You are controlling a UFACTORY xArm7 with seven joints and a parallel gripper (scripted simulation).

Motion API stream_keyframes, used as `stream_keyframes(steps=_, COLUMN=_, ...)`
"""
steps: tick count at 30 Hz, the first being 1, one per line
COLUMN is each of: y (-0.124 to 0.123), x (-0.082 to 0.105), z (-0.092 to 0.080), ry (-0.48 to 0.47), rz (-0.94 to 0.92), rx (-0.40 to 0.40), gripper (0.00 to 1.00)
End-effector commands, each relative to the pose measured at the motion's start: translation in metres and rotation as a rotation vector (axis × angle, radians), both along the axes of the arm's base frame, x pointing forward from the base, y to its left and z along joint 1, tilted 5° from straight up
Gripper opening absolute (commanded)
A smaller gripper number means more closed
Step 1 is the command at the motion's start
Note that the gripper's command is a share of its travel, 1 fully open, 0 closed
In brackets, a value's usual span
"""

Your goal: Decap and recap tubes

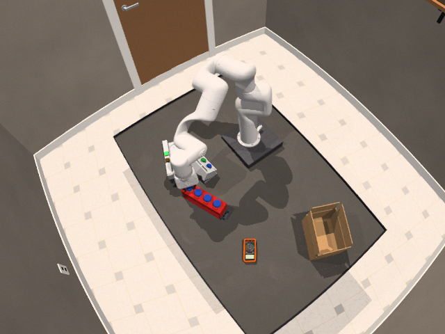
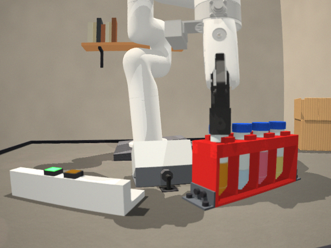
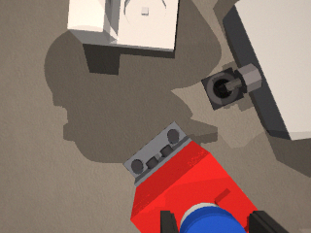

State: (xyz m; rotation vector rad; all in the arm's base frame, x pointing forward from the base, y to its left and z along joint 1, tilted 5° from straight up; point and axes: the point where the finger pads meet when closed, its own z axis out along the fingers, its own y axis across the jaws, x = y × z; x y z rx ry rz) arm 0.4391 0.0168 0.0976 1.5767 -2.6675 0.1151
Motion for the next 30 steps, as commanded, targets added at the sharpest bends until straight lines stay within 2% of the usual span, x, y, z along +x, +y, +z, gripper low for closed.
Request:
stream_keyframes(steps=1, y=0.000, x=0.002, z=0.002, ry=-0.005, rz=0.000, rx=0.000, gripper=0.46)
stream_keyframes(steps=3, y=0.000, x=0.002, z=0.002, ry=-0.005, rz=0.000, rx=0.000, gripper=0.46)
stream_keyframes(steps=18, y=0.004, x=0.002, z=0.047, ry=-0.005, rz=0.000, rx=0.000, gripper=0.46)
stream_keyframes(steps=23, y=0.004, x=0.002, z=0.048, ry=-0.005, rz=0.000, rx=0.000, gripper=0.46)
stream_keyframes(steps=26, y=0.029, x=-0.004, z=0.046, ry=0.016, rz=0.249, rx=-0.001, gripper=0.46)
stream_keyframes(steps=30, y=0.048, x=-0.007, z=0.044, ry=0.030, rz=0.419, rx=-0.002, gripper=0.46)
